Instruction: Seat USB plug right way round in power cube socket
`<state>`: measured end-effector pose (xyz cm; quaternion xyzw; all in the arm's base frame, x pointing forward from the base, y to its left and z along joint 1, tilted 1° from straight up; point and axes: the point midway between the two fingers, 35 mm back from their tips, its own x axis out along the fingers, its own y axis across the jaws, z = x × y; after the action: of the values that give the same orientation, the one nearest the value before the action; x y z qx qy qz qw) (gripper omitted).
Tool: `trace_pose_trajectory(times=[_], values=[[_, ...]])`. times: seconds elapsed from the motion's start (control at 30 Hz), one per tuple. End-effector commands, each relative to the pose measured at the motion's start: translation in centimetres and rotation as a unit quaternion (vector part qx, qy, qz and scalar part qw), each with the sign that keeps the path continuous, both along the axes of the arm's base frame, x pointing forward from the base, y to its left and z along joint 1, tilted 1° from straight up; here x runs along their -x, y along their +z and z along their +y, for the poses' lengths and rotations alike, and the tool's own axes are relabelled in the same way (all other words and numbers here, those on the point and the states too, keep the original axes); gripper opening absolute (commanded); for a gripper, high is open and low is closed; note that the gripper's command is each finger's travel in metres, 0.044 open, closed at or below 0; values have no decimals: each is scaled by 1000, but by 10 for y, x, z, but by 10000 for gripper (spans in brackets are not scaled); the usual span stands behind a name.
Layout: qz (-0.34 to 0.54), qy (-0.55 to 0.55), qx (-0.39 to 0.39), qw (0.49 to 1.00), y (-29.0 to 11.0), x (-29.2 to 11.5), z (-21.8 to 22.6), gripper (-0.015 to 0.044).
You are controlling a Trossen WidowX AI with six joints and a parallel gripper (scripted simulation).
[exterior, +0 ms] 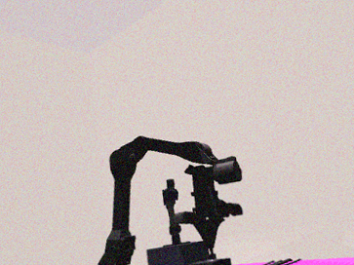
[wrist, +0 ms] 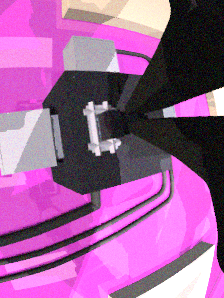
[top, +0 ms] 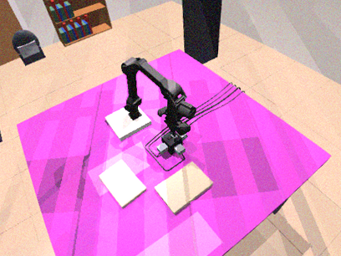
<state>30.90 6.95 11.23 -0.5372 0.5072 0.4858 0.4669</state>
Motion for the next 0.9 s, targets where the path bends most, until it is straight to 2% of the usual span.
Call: trace_pose_trajectory(times=[0.0, 0.23, 0.37, 0.87], values=[[0, -2, 1, 1000, -2, 0, 0, 0], [0, -2, 1, 1000, -2, 0, 0, 0], [0, 0, 0, 1000, 0, 0, 0, 95], [0, 0, 0, 1000, 0, 0, 0, 95]])
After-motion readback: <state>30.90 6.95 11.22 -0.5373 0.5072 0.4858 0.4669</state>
